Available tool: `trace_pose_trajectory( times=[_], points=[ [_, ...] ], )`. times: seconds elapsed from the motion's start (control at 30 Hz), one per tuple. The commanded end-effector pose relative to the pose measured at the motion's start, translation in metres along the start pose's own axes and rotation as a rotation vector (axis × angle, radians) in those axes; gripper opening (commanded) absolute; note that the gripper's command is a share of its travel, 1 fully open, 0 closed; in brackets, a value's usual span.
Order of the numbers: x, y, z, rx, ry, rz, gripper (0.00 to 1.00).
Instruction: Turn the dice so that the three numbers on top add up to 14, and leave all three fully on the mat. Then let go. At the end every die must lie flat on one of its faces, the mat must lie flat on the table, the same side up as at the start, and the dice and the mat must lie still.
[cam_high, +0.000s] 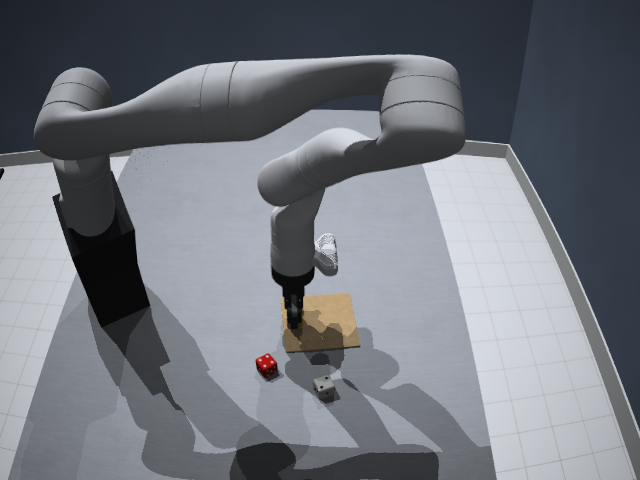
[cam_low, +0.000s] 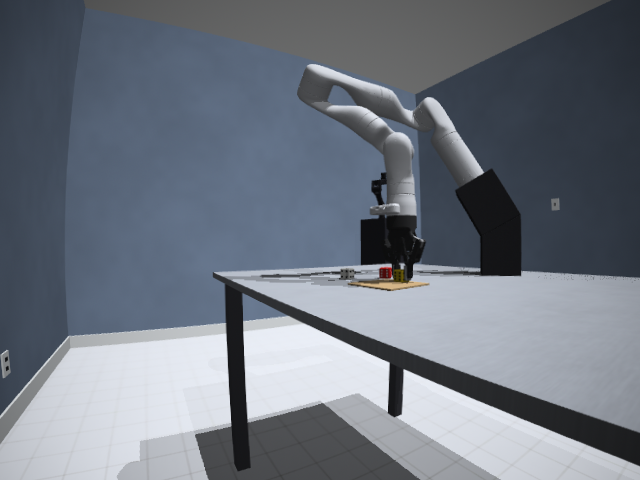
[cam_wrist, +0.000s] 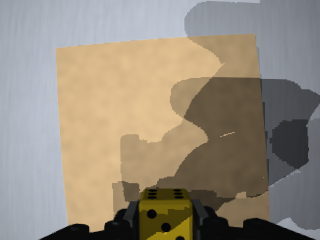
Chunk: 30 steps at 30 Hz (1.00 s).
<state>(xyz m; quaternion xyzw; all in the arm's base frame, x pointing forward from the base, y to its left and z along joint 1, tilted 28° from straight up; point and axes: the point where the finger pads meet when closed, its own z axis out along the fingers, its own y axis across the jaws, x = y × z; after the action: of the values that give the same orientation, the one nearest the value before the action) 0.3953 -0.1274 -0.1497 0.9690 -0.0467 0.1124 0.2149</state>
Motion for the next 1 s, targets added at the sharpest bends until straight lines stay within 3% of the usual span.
trace_pose_trajectory(
  times=[0.0,0.23,0.67,0.8,0.97],
  points=[
    [0.003,0.001,0.001,-0.001,0.008,0.002,0.34],
    [0.003,0.001,0.001,-0.001,0.008,0.002,0.46],
    [0.003,0.001,0.000,-0.001,0.008,0.002,0.46],
    [0.003,0.001,-0.008,-0.001,0.008,0.002,0.46],
    [0.003,0.001,-0.032,-0.001,0.008,0.002,0.46]
  ],
)
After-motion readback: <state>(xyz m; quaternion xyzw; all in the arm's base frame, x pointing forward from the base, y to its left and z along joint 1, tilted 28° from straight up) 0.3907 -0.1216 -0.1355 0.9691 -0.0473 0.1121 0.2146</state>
